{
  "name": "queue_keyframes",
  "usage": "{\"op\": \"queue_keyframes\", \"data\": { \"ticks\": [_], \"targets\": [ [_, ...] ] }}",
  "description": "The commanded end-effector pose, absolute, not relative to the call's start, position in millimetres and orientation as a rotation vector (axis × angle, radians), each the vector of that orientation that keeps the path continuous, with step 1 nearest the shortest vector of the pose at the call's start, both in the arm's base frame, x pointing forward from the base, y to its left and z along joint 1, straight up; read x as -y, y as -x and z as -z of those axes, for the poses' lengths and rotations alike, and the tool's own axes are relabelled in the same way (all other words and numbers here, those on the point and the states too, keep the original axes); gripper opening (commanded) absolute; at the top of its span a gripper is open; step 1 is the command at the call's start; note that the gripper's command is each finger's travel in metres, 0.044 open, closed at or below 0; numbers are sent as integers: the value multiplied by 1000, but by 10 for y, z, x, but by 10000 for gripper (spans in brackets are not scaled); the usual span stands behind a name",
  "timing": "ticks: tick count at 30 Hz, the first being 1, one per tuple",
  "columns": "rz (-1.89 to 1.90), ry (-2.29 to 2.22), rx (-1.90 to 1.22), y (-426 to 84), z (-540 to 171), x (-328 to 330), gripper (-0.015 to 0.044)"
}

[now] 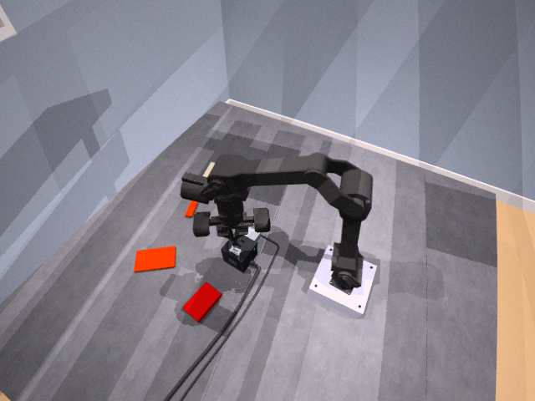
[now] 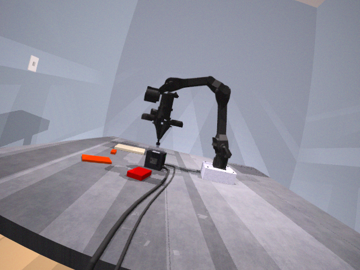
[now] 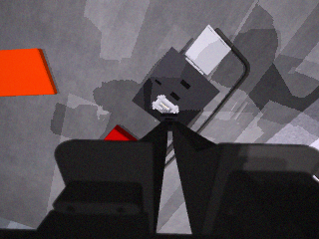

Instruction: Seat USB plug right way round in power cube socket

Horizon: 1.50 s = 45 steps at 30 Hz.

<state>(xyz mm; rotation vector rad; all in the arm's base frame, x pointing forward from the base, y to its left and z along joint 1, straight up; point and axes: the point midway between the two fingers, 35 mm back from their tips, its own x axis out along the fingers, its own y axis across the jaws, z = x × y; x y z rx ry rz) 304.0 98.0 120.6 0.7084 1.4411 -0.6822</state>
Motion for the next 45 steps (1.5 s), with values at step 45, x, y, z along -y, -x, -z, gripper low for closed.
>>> {"op": "queue_keyframes", "data": {
  "ticks": [45],
  "targets": [
    [-294, 287, -1531, -3036, -1203, -979, 0]
  ]
}}
